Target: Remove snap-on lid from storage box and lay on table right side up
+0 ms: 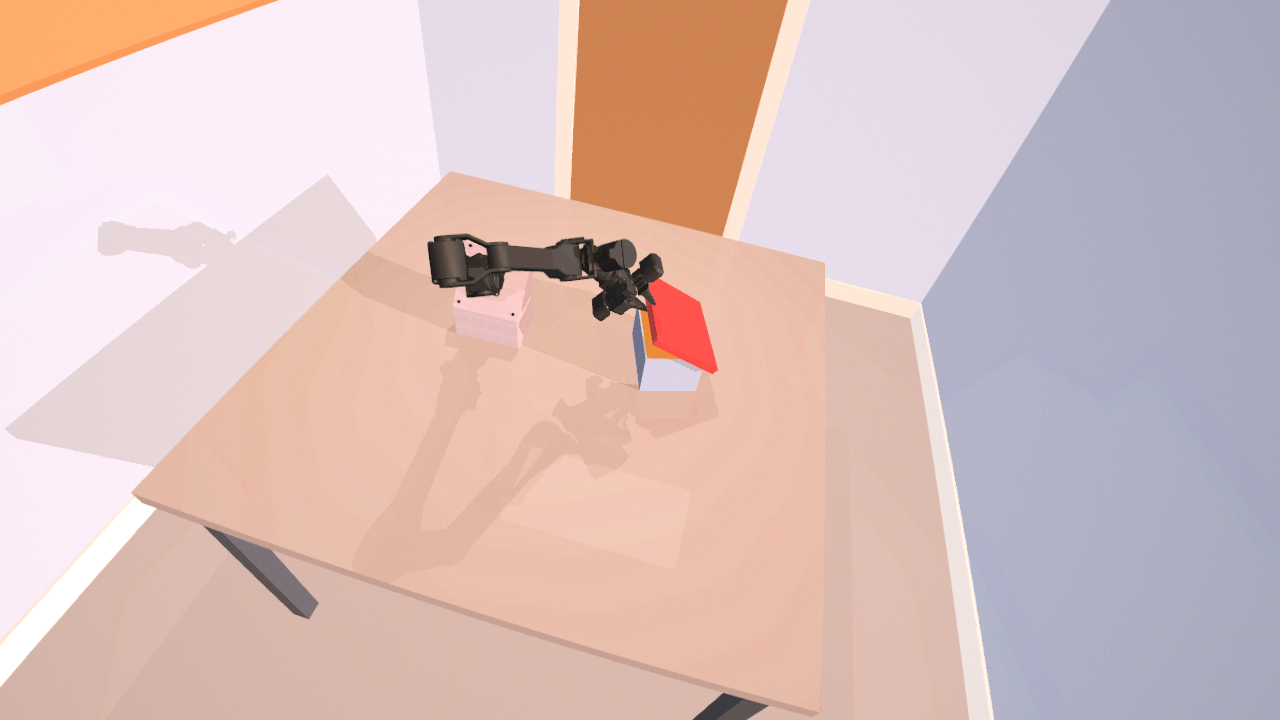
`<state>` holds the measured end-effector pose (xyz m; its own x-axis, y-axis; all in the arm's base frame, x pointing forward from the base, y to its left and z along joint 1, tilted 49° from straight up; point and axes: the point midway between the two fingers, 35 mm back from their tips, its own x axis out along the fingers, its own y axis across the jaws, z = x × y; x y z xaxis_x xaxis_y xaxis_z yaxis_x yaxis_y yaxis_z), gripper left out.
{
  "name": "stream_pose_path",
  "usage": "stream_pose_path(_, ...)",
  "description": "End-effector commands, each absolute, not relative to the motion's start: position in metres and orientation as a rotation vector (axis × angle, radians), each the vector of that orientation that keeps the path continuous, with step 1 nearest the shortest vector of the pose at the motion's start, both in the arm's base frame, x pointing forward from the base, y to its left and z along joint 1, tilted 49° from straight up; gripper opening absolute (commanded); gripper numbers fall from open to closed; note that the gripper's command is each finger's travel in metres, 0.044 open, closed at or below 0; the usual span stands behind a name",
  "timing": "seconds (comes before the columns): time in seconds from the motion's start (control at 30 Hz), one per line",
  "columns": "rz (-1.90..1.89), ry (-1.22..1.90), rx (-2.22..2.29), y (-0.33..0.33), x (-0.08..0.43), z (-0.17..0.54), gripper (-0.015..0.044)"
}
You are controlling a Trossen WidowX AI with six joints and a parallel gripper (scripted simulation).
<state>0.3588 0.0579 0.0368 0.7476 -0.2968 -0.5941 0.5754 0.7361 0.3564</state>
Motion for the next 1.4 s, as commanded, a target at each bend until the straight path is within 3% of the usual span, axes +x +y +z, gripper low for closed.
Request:
stream_pose_path(0.0,-0.492,0.527,0.57,0.067,0.365,0.044,0.0)
stream_pose_path(1.37,-0.491,0.528,0.572,0.108,0.365,0.079,0.0)
